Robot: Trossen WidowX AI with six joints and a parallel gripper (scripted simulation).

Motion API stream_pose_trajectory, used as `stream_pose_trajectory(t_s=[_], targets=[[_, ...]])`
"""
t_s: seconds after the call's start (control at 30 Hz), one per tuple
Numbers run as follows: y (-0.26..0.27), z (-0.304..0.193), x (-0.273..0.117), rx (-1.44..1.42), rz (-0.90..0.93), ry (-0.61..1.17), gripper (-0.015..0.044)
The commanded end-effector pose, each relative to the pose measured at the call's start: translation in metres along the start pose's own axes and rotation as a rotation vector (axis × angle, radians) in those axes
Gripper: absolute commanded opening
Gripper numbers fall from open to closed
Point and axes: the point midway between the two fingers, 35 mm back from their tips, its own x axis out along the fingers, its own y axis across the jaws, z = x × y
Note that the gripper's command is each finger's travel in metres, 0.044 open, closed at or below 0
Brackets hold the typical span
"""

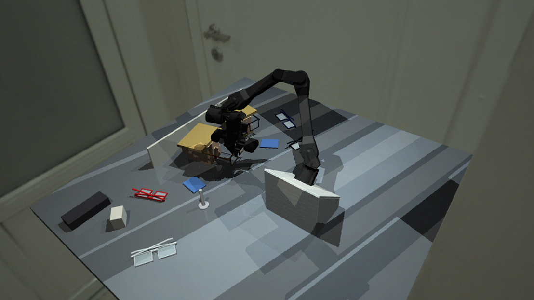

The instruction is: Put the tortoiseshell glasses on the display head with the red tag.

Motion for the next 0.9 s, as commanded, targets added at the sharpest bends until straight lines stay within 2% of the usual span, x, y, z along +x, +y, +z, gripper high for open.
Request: stream_pose_trajectory(t_s=[0.0, 0.87], targets=[[0.008, 0.001, 0.000, -0.003, 0.002, -0.006, 0.0000], [0.042, 0.002, 0.003, -0.001, 0.004, -0.006, 0.0000]])
